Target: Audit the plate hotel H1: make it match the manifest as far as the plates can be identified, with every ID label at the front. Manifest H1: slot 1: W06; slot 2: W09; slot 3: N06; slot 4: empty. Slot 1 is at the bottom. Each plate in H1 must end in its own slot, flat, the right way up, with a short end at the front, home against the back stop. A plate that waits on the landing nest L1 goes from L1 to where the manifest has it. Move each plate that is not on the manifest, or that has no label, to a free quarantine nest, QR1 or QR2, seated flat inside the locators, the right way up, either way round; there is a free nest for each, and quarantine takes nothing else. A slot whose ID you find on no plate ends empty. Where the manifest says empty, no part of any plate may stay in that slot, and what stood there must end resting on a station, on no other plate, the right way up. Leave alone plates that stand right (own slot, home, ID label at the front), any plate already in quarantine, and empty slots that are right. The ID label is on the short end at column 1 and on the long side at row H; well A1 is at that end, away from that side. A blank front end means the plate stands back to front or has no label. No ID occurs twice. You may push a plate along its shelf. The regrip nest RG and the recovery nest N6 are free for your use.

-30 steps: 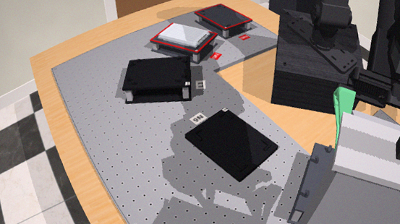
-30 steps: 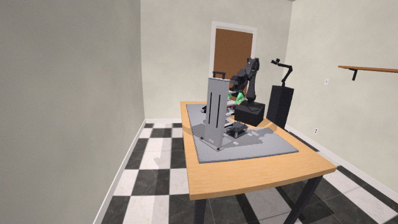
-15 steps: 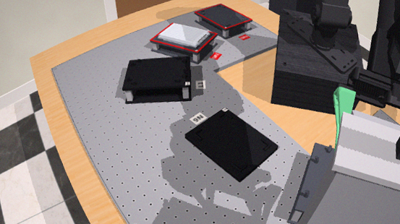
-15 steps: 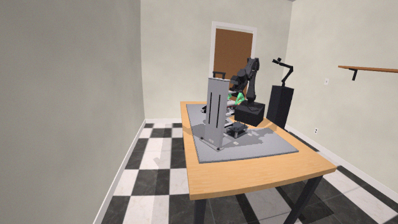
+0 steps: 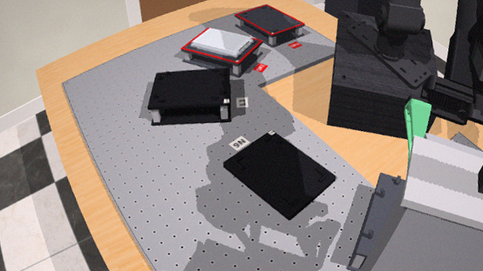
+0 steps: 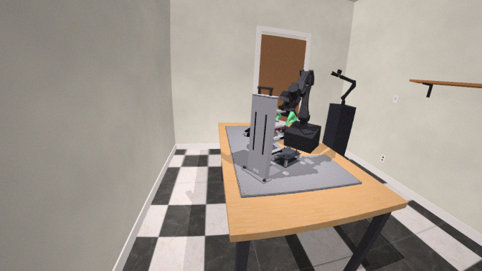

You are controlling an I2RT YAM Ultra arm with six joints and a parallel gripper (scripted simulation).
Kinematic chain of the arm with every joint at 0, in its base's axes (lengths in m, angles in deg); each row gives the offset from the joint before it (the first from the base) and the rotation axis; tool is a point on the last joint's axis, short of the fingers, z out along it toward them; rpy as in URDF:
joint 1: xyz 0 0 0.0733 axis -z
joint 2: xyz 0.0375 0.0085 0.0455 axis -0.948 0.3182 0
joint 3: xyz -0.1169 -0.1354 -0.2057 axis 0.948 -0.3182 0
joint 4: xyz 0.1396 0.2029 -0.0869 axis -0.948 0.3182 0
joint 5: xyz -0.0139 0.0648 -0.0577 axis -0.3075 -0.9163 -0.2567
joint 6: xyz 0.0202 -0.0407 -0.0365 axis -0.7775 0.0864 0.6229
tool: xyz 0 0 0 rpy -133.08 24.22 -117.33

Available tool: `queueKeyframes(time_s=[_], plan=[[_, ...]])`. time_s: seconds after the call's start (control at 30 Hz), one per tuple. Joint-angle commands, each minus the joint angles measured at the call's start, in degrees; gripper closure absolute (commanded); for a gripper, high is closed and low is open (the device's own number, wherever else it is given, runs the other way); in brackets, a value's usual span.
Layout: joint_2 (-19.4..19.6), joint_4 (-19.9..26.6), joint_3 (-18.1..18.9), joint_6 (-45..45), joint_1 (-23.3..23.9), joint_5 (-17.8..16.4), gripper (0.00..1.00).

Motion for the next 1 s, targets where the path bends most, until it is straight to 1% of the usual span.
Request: queueKeyframes(time_s=[0.0,0.27,0.33,0.37,0.4,0.53,0.83,0.9,0.93,0.97], plan=[[-2.4,0.1,-1.3,-0.4,-0.7,0.7,0.14],[-4.6,0.5,-3.4,-0.8,-1.5,1.3,0.14],[-4.6,0.5,-3.4,-0.8,-1.5,1.3,0.14],[-5.0,-0.2,-2.7,-0.8,-1.6,1.5,0.14],[-5.2,-0.2,-4.0,-0.9,-1.8,1.6,0.14],[-6.3,0.7,-5.0,-1.2,-2.2,1.9,0.14],[-8.8,1.2,-7.2,-1.8,-3.2,2.7,0.14],[-8.8,1.2,-7.2,-1.8,-3.2,2.7,0.14],[-9.1,0.4,-5.4,-1.6,-3.0,2.8,0.14],[-9.4,0.6,-7.2,-1.8,-3.4,2.9,0.14]])
